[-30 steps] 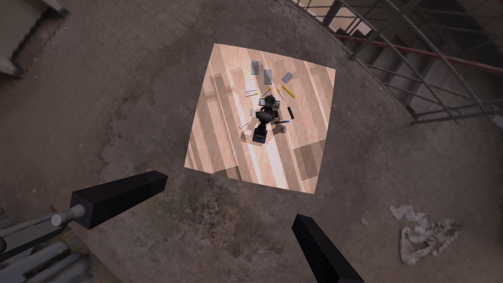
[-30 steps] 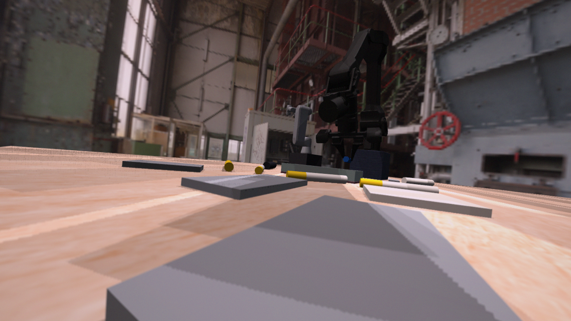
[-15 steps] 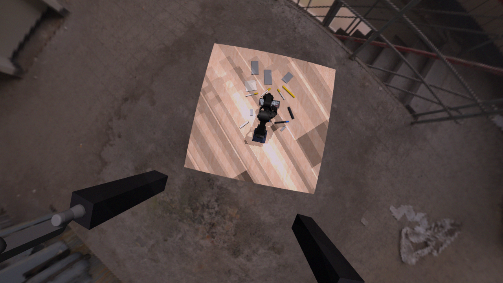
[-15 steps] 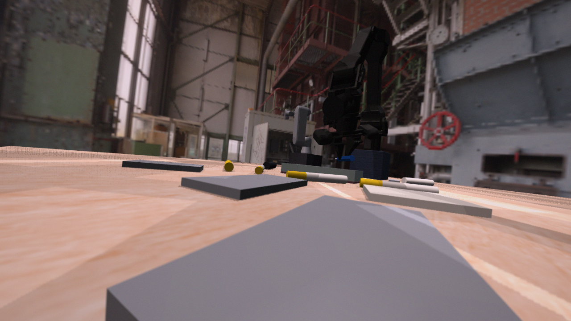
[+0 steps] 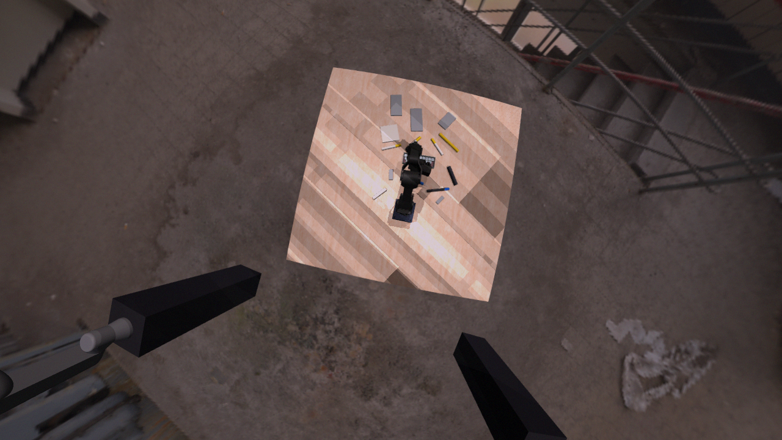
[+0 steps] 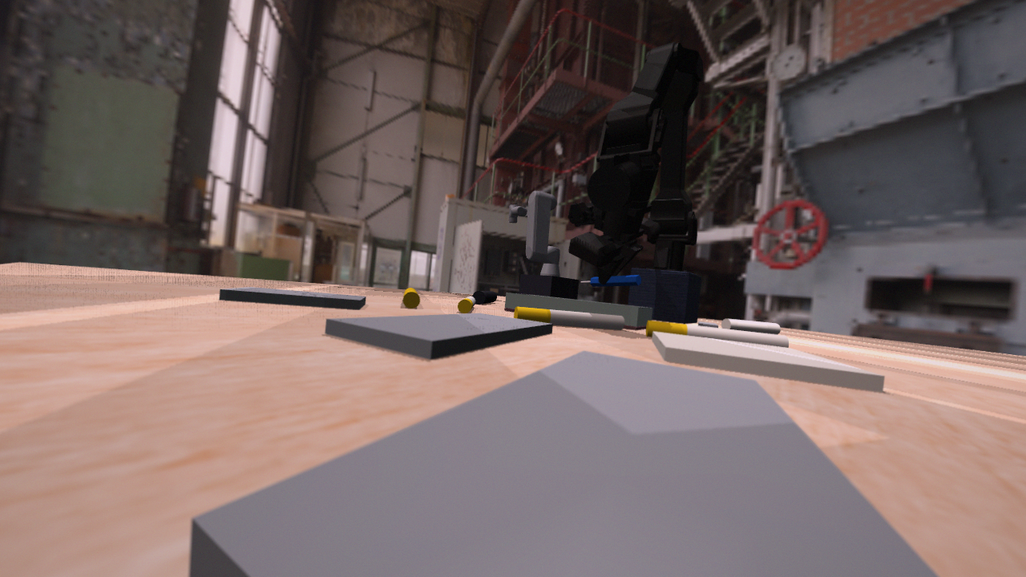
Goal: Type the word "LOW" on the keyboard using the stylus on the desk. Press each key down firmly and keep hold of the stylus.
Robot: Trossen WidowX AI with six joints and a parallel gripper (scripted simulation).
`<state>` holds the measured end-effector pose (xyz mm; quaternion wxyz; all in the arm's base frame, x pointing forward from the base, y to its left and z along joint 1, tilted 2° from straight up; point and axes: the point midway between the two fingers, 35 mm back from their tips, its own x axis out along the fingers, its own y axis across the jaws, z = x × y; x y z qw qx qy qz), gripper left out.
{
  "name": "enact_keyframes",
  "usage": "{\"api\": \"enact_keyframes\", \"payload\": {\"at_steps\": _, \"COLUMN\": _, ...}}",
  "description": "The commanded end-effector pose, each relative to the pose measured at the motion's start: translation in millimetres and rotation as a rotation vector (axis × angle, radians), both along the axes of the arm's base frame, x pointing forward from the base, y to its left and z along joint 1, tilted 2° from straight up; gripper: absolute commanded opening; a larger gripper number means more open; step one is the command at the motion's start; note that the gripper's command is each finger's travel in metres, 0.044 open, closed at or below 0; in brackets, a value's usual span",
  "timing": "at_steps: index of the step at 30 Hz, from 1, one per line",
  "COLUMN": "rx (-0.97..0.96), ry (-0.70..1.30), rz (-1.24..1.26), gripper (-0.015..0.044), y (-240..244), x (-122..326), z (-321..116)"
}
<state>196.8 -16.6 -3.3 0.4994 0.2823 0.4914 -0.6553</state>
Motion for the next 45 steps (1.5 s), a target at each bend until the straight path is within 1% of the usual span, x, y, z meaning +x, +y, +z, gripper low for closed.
{"api": "enact_keyframes", "payload": {"at_steps": 1, "rx": 0.012, "ry": 0.047, "rz": 0.131, "gripper": 0.0, "y": -1.1, "x": 3.9, "z": 0.9}}
{"api": "enact_keyframes", "payload": {"at_steps": 24, "rx": 0.088, "ry": 0.399, "rz": 0.944, "gripper": 0.0, "y": -1.9, "x": 33.3, "z": 12.1}}
{"api": "enact_keyframes", "payload": {"at_steps": 45, "rx": 0.124, "ry": 0.86, "rz": 1.604, "gripper": 0.0, "y": 4.2, "x": 61.3, "z": 25.7}}
